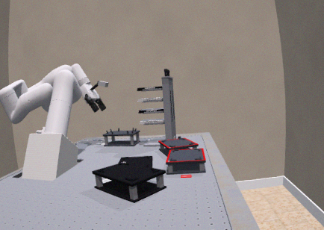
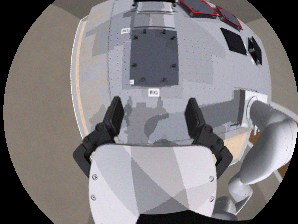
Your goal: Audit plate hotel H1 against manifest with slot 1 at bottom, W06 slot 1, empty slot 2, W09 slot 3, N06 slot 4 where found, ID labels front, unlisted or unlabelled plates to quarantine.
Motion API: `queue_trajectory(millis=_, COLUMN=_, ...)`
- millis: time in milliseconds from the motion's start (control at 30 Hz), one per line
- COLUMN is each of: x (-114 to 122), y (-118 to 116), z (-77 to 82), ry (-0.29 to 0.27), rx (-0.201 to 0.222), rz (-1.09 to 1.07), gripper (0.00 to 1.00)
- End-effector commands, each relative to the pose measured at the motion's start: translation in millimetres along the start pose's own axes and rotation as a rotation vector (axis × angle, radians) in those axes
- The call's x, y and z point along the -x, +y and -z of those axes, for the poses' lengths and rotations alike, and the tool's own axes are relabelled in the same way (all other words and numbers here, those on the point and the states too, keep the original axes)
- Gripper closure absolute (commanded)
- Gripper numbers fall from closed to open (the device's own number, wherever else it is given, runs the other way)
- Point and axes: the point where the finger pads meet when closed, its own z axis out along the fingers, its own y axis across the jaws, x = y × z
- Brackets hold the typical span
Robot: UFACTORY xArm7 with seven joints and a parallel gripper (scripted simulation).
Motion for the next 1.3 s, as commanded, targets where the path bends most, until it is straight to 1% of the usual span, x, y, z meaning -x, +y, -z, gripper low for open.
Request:
queue_trajectory(millis=0, x=0.2, y=0.2, z=0.3, ry=0.073, rx=-0.008, rz=-0.003, gripper=0.00)
queue_trajectory(millis=333, x=0.2, y=0.3, z=0.3, ry=0.239, rx=-0.008, rz=-0.004, gripper=0.00)
queue_trajectory(millis=400, x=0.2, y=0.3, z=0.3, ry=0.239, rx=-0.008, rz=-0.004, gripper=0.00)
queue_trajectory(millis=900, x=0.2, y=0.3, z=0.3, ry=0.489, rx=-0.007, rz=-0.005, gripper=0.00)
queue_trajectory(millis=967, x=0.2, y=0.3, z=0.3, ry=0.489, rx=-0.007, rz=-0.005, gripper=0.00)
queue_trajectory(millis=1267, x=0.1, y=0.4, z=0.2, ry=0.639, rx=-0.006, rz=-0.006, gripper=0.00)
